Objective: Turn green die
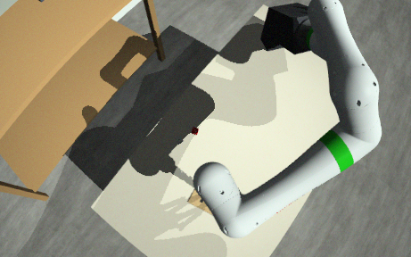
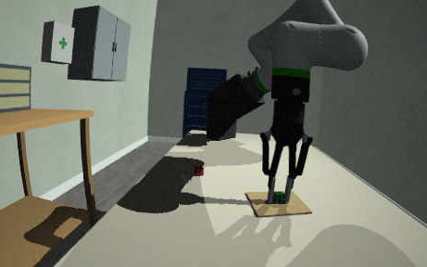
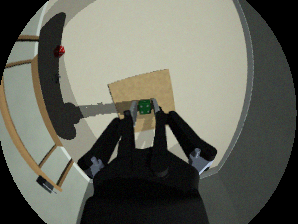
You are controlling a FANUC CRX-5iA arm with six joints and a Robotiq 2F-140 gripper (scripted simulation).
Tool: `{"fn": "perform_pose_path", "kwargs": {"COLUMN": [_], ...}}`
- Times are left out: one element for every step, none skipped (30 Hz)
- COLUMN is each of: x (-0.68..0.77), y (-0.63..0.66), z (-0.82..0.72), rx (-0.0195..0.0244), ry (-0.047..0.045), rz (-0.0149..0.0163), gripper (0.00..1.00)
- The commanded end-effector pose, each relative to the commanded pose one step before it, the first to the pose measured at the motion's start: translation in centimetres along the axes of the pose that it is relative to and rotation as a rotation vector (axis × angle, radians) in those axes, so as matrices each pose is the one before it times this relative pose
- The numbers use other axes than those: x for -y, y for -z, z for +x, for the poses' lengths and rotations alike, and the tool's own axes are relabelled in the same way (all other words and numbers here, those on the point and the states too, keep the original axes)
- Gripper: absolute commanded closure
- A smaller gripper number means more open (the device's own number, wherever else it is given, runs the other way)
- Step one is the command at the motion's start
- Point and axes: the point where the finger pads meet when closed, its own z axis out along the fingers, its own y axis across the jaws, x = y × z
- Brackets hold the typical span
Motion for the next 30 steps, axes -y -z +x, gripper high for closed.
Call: {"fn": "perform_pose_path", "kwargs": {"x": [0.010, 0.000, 0.000, 0.000, 0.000, 0.000, 0.000, 0.000, 0.000, 0.000, 0.000, 0.000, 0.000, 0.000, 0.000, 0.000, 0.000, 0.000, 0.000, 0.000, 0.000, 0.000, 0.000, 0.000, 0.000, 0.000, 0.000, 0.000, 0.000, 0.000], "y": [0.053, 0.099, 0.152, 0.209, 0.268, 0.326, 0.381, 0.431, 0.475, 0.510, 0.537, 0.554, 0.561, 0.559, 0.546, 0.525, 0.000, 0.000, 0.494, 0.456, 0.412, 0.361, 0.307, 0.252, 0.195, 0.142, 0.093, 0.051, 0.020, 0.003], "z": [-0.020, 0.000, 0.000, 0.000, 0.000, 0.000, 0.000, 0.000, 0.000, 0.000, 0.000, 0.000, 0.000, 0.000, 0.000, 0.000, 0.000, 0.000, 0.000, 0.000, 0.000, 0.000, 0.000, 0.000, 0.000, 0.000, 0.000, 0.000, 0.000, 0.000], "rx": [0.00050, 0.00000, 0.00000, 0.00000, 0.00000, 0.00000, 0.00000, 0.00000, 0.00000, 0.00000, 0.00000, 0.00000, 0.00000, 0.00000, 0.00000, 0.00000, 0.00000, 0.00000, 0.00000, 0.00000, 0.00000, 0.00000, 0.00000, 0.00000, 0.00000, 0.00000, 0.00000, 0.00000, 0.00000, 0.00000], "ry": [-0.00008, 0.00000, 0.00000, 0.00000, 0.00000, 0.00000, 0.00000, 0.00000, 0.00000, 0.00000, 0.00000, 0.00000, 0.00000, 0.00000, 0.00000, 0.00000, 0.00000, 0.00000, 0.00000, 0.00000, 0.00000, 0.00000, 0.00000, 0.00000, 0.00000, 0.00000, 0.00000, 0.00000, 0.00000, 0.00000], "rz": [0.00014, 0.00000, 0.00000, 0.00000, 0.00000, 0.00000, 0.00000, 0.00000, 0.00000, 0.00000, 0.00000, 0.00000, 0.00000, 0.00000, 0.00000, 0.00000, 0.00000, 0.00000, 0.00000, 0.00000, 0.00000, 0.00000, 0.00000, 0.00000, 0.00000, 0.00000, 0.00000, 0.00000, 0.00000, 0.00000], "gripper": [0.68, 0.68, 0.68, 0.68, 0.68, 0.68, 0.68, 0.68, 0.68, 0.68, 0.68, 0.68, 0.68, 0.68, 0.68, 0.68, 0.68, 0.68, 0.68, 0.68, 0.68, 0.68, 0.68, 0.68, 0.68, 0.68, 0.68, 0.68, 0.68, 0.68]}}
